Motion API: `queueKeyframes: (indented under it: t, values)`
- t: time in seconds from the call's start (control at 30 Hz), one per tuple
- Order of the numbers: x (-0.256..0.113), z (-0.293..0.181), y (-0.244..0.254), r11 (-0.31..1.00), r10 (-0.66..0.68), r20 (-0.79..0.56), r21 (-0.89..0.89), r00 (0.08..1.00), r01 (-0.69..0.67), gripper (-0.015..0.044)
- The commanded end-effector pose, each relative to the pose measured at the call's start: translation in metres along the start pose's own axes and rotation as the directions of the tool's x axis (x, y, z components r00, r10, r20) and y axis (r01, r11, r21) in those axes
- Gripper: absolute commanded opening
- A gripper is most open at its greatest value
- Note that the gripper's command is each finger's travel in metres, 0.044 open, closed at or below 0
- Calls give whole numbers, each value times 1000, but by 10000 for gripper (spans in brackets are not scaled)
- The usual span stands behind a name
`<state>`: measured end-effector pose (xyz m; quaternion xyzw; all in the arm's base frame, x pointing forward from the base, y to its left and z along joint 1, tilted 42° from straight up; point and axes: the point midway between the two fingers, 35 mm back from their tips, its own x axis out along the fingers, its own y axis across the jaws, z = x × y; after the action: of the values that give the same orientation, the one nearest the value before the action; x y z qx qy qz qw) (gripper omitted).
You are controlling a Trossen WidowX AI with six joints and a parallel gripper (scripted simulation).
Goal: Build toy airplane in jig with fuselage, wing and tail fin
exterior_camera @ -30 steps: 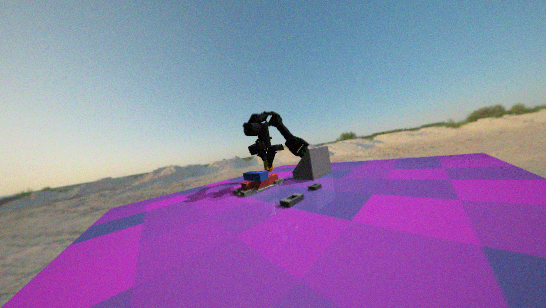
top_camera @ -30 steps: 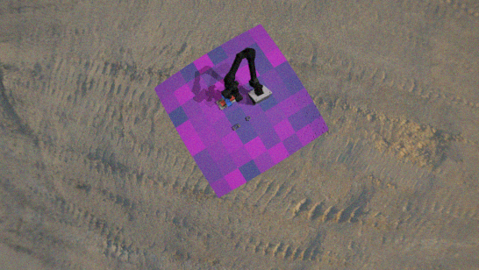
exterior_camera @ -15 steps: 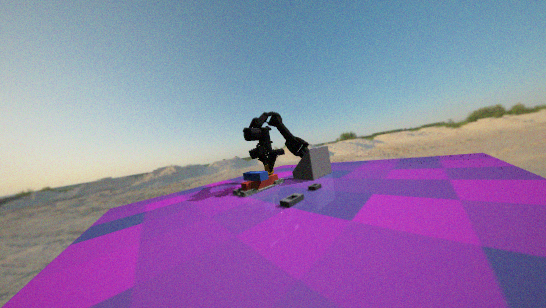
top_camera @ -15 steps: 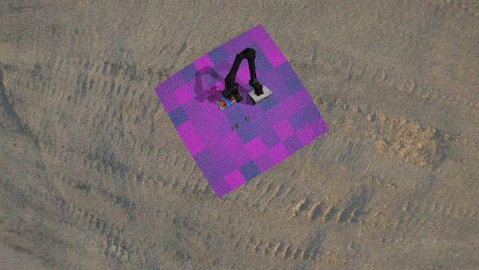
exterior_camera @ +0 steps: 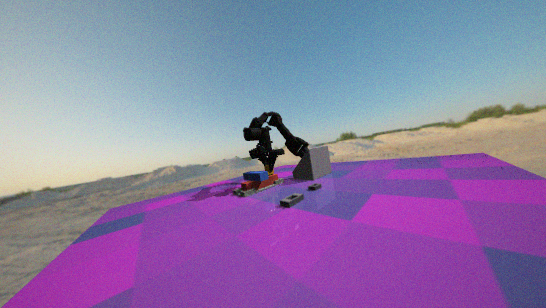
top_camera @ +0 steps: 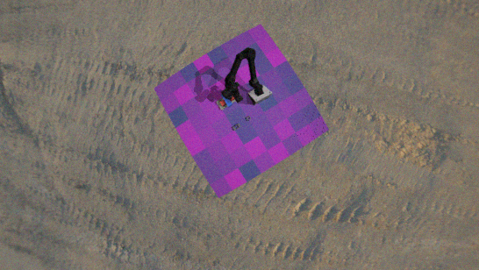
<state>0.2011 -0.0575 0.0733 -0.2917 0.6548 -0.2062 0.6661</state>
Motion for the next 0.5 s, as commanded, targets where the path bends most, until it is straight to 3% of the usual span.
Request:
queueKeyframes:
  t: [0.0,0.1,0.37,0.47]
  values:
    - [0,0,0,1000,0,-1,2,1000,0,184]
    - [0,0,0,1000,0,-1,2,1000,0,260]
    - [-2,0,0,1000,1,0,1,1000,-1,260]
    - [-31,4,2,1000,8,1,-1,1000,-8,260]
